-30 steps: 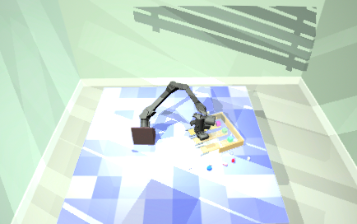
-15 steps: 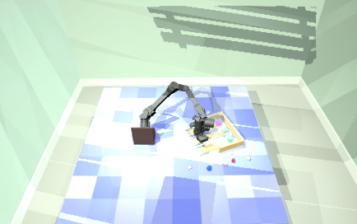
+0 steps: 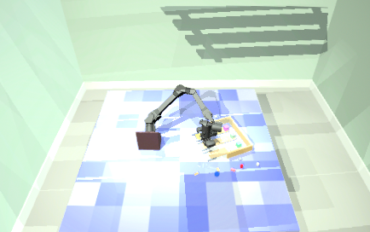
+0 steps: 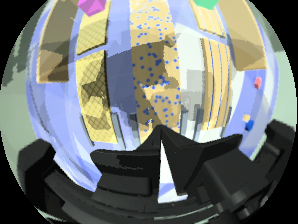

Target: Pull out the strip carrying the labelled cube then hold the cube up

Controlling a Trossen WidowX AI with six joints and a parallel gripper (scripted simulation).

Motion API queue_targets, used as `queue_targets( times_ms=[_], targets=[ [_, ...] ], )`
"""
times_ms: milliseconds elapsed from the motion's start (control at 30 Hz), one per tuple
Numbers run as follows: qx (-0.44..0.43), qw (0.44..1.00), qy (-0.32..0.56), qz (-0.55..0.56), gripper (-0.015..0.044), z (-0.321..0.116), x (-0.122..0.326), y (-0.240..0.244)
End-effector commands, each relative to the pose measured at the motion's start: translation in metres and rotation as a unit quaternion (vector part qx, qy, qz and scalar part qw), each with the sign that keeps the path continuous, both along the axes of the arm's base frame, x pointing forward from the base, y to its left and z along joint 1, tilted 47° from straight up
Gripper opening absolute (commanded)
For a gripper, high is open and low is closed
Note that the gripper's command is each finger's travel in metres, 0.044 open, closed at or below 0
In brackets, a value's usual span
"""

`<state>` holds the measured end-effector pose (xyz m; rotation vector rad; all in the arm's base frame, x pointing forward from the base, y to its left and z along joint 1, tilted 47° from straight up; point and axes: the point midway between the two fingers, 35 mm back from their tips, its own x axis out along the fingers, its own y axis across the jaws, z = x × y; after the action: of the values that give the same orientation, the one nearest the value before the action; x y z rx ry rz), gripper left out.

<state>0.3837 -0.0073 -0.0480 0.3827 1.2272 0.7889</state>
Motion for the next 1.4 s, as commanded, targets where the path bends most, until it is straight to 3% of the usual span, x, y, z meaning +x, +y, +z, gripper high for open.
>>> queue_targets(
  times_ms=[0, 1367],
  targets=[
    [0.002, 1.000, 0.001, -0.002, 0.0000, -0.0006, 0.0003, 0.0007],
    [0.002, 1.000, 0.001, -0.002, 0.0000, -0.0030, 0.0039, 0.0028]
  ],
)
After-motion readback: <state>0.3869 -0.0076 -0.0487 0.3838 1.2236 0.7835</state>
